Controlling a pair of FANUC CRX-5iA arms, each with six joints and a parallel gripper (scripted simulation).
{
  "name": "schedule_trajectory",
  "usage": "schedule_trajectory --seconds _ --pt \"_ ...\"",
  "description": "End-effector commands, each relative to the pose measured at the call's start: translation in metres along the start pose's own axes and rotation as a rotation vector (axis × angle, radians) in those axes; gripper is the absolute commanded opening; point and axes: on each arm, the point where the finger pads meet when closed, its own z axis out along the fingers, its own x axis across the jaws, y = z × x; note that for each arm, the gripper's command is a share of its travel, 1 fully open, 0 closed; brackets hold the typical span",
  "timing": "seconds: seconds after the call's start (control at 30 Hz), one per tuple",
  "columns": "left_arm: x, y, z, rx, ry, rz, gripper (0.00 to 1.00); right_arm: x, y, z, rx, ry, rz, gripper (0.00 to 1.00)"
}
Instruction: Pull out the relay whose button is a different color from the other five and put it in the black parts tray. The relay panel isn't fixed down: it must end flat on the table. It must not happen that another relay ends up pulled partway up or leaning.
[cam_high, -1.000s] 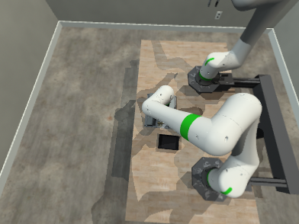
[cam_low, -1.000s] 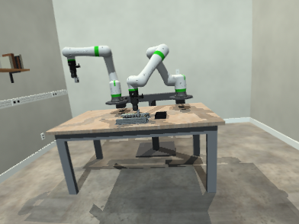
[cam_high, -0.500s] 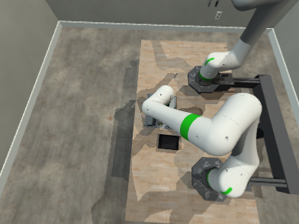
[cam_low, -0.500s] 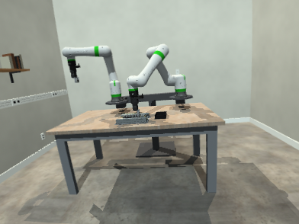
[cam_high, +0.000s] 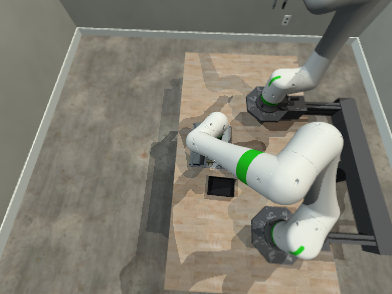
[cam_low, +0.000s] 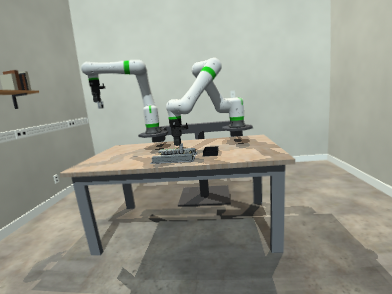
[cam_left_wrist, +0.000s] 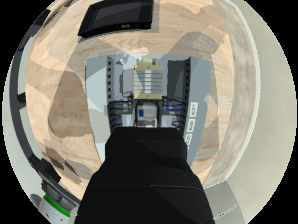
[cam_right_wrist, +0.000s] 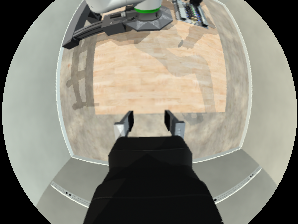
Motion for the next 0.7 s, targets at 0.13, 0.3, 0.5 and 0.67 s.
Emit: schedule_trajectory --seconds 0.13,0.3,0.5,0.67 --pt "0.0005 0.0007 -0.001 -0.002 0.001 0.0 0.0 -0.0001 0.0002 -0.0009 -0.002 0.0 0.0 1.0" --pt "0.0005 0.0007 -0.001 -0.002 0.001 0.0 0.0 -0.0001 0.0002 -0.0009 -0.002 0.0 0.0 1.0" --pt "0.0005 0.0007 -0.001 -0.002 0.0 0.0 0.0 -0.0001 0.0002 -0.0009 -0.002 0.0 0.0 1.0" --pt "0.0009 0.0007 -0.001 -0.002 -0.014 0.0 0.0 -0.0001 0.0002 -0.0009 -0.002 0.0 0.0 1.0"
